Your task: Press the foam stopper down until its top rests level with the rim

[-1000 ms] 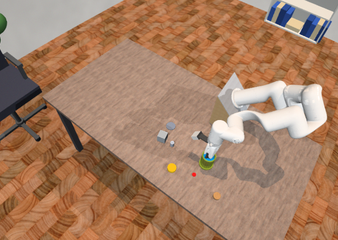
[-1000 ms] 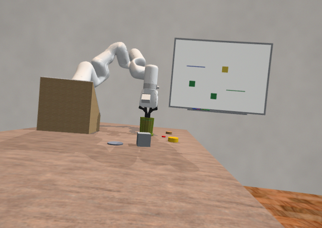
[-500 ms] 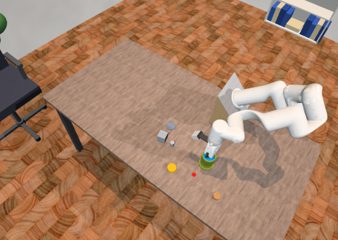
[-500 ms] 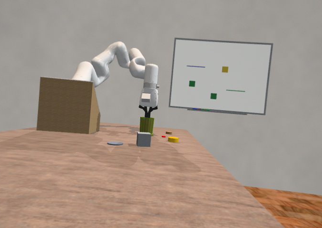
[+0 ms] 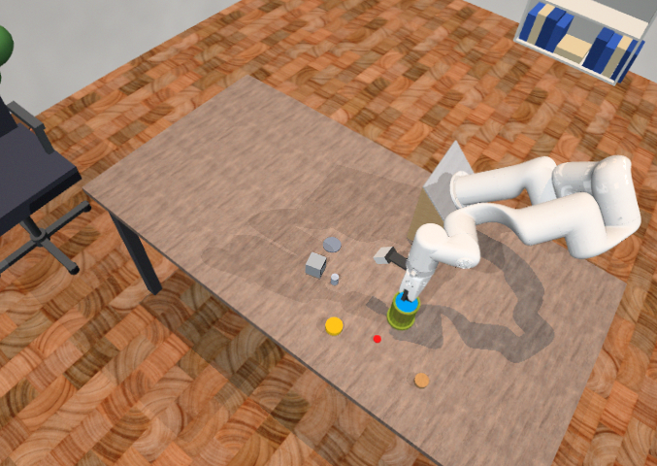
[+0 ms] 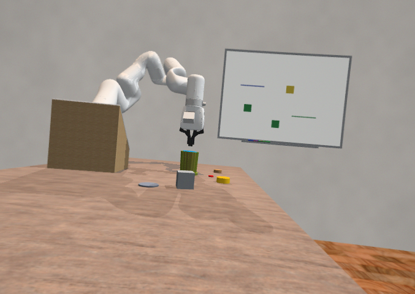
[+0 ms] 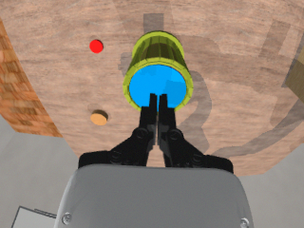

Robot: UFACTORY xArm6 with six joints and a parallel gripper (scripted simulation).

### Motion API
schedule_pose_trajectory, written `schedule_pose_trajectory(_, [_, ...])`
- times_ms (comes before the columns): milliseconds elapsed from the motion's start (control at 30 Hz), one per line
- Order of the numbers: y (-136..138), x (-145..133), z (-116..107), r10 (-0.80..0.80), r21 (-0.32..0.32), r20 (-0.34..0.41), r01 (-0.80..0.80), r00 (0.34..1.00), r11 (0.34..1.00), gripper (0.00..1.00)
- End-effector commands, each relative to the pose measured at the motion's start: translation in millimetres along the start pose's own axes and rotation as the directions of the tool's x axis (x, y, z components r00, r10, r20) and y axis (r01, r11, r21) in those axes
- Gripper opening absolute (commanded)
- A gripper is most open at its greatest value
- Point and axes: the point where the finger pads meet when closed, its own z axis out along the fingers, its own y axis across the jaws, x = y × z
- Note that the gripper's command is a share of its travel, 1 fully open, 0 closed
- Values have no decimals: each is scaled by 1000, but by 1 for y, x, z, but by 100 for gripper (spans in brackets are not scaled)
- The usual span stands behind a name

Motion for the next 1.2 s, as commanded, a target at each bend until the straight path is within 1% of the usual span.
schedule_pose_trajectory(0, [-1,0,-12,-1,3,-1,1,1000,1000,0])
schedule_pose_trajectory(167, [-1,0,-21,-1,3,-1,1,1000,1000,0])
schedule_pose_trajectory(300, [-1,0,-24,-1,3,-1,1,1000,1000,0])
schedule_pose_trajectory(1167, [-1,0,-24,-1,3,-1,1,1000,1000,0])
